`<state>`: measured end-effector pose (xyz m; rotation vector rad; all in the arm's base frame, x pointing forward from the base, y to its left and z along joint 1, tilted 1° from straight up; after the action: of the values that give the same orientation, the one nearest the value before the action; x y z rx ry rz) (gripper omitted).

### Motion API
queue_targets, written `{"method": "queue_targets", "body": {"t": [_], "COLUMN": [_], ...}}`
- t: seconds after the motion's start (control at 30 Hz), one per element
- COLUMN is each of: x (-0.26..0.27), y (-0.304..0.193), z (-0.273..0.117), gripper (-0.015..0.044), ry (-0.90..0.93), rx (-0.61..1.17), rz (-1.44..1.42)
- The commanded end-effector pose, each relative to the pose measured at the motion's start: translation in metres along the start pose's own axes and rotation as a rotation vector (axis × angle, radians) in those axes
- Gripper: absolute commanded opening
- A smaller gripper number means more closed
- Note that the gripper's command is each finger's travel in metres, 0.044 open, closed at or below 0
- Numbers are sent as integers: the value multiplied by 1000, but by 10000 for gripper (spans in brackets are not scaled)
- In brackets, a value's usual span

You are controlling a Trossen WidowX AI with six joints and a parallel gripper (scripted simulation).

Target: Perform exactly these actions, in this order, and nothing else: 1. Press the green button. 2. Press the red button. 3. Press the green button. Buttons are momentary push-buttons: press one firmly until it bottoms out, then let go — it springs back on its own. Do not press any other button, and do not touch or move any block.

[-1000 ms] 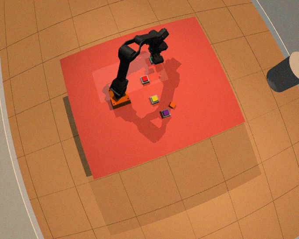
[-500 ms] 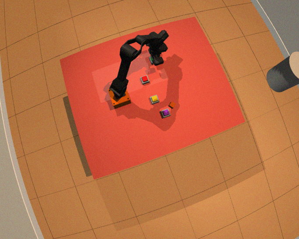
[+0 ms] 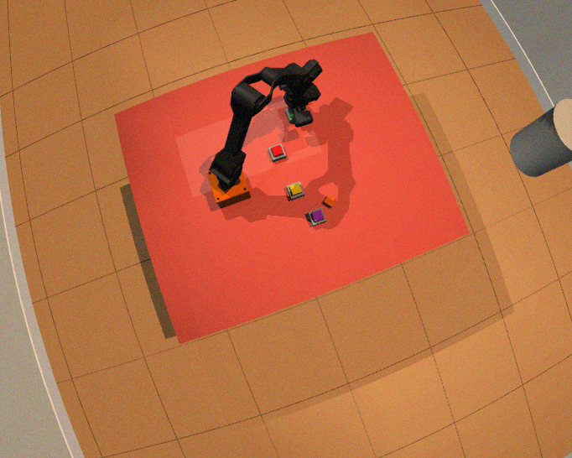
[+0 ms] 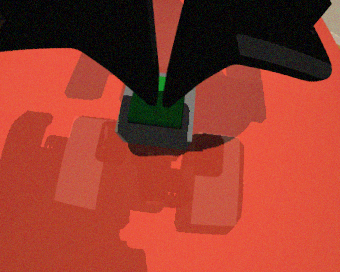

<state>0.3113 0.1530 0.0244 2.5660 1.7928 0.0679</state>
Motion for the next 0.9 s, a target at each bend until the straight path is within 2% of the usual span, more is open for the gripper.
{"method": "queue_targets", "body": {"t": [0.0, 0.23, 0.37, 0.5, 0.63, 0.87], "x": [-1, -1, -1, -1, 0, -9], "y": [-1, -1, -1, 0, 0, -2], "z": [1, 1, -30, -36, -91, -97], "gripper": [20, 20, 20, 20, 20, 20], "ry": [-6, -6, -5, -6, -5, -6], "rx": [2, 2, 2, 1, 1, 2], "rz": [-4, -4, -4, -4, -4, -4]}}
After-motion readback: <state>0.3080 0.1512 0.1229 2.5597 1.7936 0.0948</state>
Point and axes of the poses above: the point midway between the two fingers, 35 mm back from their tips, its own z axis out along the fingers, its own x axis across the jaws, y = z × x, the point moved 4 cm from there along -z, back along the fingers, and after that the axes turned 15 degrees about z, right-handed, at the moved point
